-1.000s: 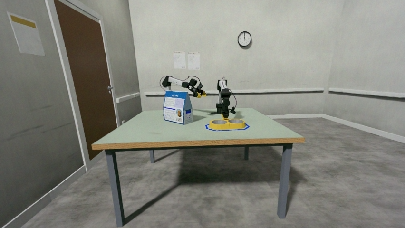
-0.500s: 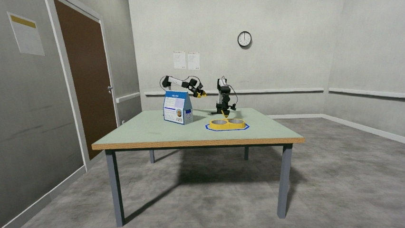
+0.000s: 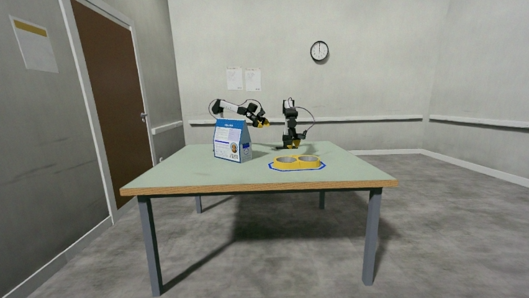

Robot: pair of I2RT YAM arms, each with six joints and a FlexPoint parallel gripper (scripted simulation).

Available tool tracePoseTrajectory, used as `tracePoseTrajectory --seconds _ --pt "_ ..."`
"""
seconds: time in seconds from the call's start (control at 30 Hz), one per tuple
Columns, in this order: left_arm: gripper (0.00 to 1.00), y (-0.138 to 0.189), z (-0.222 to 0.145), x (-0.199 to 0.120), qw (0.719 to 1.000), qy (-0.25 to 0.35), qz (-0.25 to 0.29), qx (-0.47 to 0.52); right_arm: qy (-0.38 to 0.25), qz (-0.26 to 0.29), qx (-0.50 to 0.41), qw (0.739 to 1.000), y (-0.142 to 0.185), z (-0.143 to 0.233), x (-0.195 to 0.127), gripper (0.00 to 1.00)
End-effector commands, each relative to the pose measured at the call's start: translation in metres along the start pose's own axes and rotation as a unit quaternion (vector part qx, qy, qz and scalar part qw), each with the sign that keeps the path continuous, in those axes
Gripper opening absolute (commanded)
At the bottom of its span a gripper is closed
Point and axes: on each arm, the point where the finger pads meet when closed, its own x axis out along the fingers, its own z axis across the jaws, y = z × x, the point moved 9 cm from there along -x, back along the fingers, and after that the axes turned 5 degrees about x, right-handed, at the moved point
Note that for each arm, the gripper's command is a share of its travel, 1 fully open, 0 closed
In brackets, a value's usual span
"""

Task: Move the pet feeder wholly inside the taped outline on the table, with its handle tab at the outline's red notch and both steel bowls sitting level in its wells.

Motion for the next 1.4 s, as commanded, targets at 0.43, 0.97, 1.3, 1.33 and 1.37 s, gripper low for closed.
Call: tracePoseTrajectory --seconds 0.43,0.97,1.3,1.33,1.37 --pt "1.0 0.006 0.021 -0.039 0.914 0.093 -0.099 0.382 -0.002 -0.022 0.005 1.0 -0.009 0.0 -0.006 1.0" --pt "1.0 0.008 0.033 -0.038 0.884 0.093 -0.099 0.448 -0.002 -0.022 0.005 1.0 -0.009 0.0 -0.006 1.0" --pt "1.0 0.007 0.033 -0.039 0.883 0.094 -0.101 0.448 -0.002 -0.022 0.005 1.0 -0.009 0.0 -0.006 1.0" --pt "1.0 0.007 0.033 -0.039 0.883 0.094 -0.101 0.448 -0.002 -0.022 0.005 1.0 -0.009 0.0 -0.006 1.0" --pt "1.0 0.007 0.033 -0.039 0.883 0.094 -0.101 0.448 -0.002 -0.022 0.005 1.0 -0.009 0.0 -0.006 1.0"
